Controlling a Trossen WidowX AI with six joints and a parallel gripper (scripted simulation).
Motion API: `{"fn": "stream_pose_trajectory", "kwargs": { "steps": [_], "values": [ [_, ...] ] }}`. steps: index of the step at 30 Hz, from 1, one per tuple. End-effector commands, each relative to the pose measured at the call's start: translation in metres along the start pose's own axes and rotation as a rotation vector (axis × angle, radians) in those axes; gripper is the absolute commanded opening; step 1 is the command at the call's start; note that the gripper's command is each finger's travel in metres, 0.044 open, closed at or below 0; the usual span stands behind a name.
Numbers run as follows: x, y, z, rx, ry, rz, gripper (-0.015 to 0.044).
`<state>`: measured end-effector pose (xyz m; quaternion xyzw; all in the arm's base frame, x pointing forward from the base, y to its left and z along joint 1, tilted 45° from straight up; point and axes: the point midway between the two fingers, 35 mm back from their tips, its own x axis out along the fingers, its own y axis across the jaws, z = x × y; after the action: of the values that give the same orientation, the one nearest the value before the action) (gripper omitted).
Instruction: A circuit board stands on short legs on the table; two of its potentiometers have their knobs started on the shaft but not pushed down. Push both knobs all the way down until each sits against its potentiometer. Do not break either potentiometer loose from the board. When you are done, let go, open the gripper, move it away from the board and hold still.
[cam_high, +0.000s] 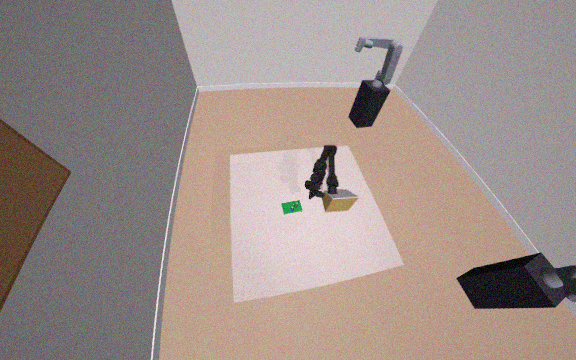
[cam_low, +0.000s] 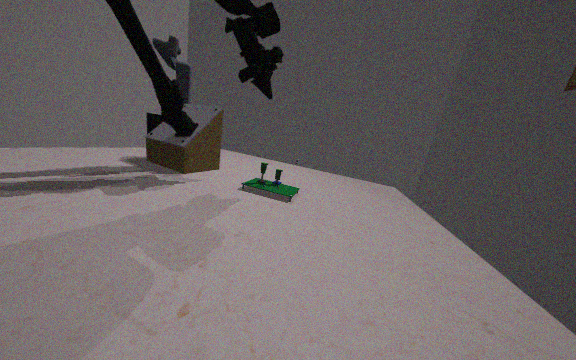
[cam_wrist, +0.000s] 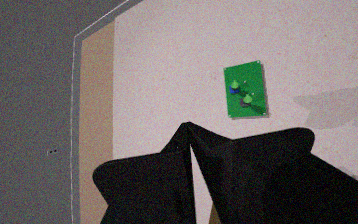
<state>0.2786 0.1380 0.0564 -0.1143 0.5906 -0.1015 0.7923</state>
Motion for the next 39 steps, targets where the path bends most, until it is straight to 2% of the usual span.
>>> {"fn": "stream_pose_trajectory", "kwargs": {
  "steps": [1, 13, 23, 39],
  "values": [
    [0.017, -0.016, 0.007, -0.054, 0.042, -0.066, 0.0],
    [0.076, -0.083, 0.008, -0.287, 0.284, -0.27, 0.0],
    [0.115, -0.136, -0.002, -0.474, 0.524, -0.35, 0.0],
    [0.133, -0.147, -0.011, -0.478, 0.529, -0.352, 0.0]
  ]
}}
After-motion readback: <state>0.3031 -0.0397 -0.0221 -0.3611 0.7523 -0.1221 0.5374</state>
